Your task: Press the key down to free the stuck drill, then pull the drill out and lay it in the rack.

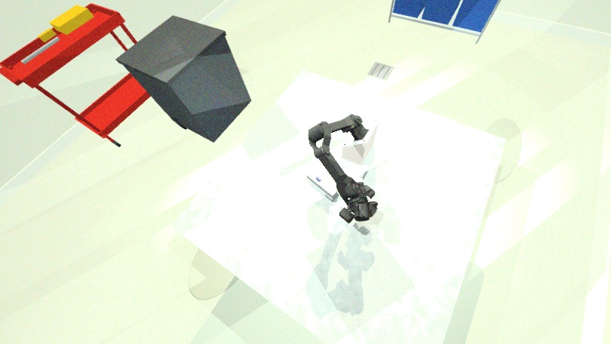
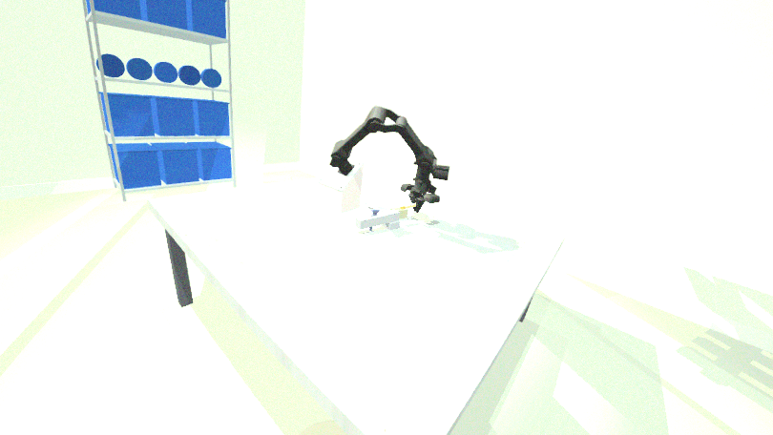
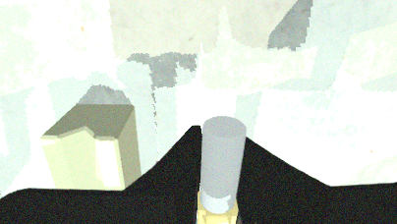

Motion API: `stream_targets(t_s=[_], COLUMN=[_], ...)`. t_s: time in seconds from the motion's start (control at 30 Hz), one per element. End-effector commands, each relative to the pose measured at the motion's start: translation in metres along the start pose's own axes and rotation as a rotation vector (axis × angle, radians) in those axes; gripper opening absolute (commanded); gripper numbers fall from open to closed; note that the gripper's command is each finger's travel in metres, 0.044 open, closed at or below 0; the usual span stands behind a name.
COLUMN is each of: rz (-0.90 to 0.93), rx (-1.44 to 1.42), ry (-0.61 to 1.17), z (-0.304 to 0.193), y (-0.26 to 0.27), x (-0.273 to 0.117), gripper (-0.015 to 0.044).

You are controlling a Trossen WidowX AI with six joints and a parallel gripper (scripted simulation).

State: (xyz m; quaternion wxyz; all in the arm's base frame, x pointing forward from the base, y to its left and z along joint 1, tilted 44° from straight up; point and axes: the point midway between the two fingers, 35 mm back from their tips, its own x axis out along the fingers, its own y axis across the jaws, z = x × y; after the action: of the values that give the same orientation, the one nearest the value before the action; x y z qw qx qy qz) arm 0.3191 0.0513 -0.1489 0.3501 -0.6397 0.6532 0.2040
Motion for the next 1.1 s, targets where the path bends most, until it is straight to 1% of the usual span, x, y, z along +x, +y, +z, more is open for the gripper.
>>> stream_targets(t_s=[0.0, 1.07], rz=[-0.002, -0.002], rx=[0.009, 0.009], ry=[-0.004, -0.005], z=[-0.0002, -0.0009], y=[-0.0011, -0.0016], x=[-0.0032, -0.011], gripper=[0.0, 0.0])
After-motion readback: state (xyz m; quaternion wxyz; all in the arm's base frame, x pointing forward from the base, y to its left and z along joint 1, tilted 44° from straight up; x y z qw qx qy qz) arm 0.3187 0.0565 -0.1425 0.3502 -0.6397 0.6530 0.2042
